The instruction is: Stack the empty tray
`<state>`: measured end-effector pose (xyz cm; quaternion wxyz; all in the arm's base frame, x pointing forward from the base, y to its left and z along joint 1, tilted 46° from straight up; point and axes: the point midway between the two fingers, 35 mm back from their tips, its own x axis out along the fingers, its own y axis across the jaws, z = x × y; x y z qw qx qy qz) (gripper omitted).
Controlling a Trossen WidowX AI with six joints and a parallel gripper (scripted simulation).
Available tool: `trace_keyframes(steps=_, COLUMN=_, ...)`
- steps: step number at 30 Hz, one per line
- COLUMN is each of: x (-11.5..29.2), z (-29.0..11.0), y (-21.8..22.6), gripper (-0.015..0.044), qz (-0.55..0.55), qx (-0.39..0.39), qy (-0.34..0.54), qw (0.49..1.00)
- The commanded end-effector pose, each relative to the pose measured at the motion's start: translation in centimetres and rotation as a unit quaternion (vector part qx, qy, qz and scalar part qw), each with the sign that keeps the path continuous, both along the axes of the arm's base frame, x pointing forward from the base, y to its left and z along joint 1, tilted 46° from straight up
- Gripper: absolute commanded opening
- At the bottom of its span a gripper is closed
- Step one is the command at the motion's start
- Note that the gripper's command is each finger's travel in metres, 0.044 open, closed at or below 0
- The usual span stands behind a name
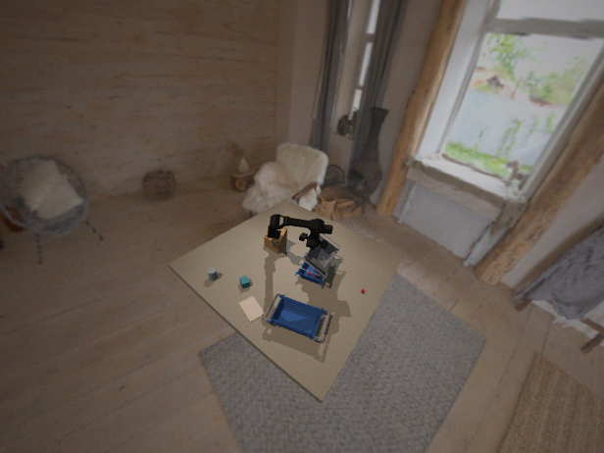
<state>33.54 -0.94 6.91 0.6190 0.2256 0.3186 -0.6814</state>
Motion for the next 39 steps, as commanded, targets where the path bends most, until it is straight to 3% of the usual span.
trace_keyframes(steps=1, x=0.0, z=0.3, y=0.4, gripper=0.0, qz=0.006, qx=-0.003, qy=-0.006, qw=1.0)
trace_keyframes(steps=39, x=-0.3, z=-2.3, y=-2.2, gripper=0.0, qz=0.006, qx=-0.002, qy=-0.006, qw=1.0)
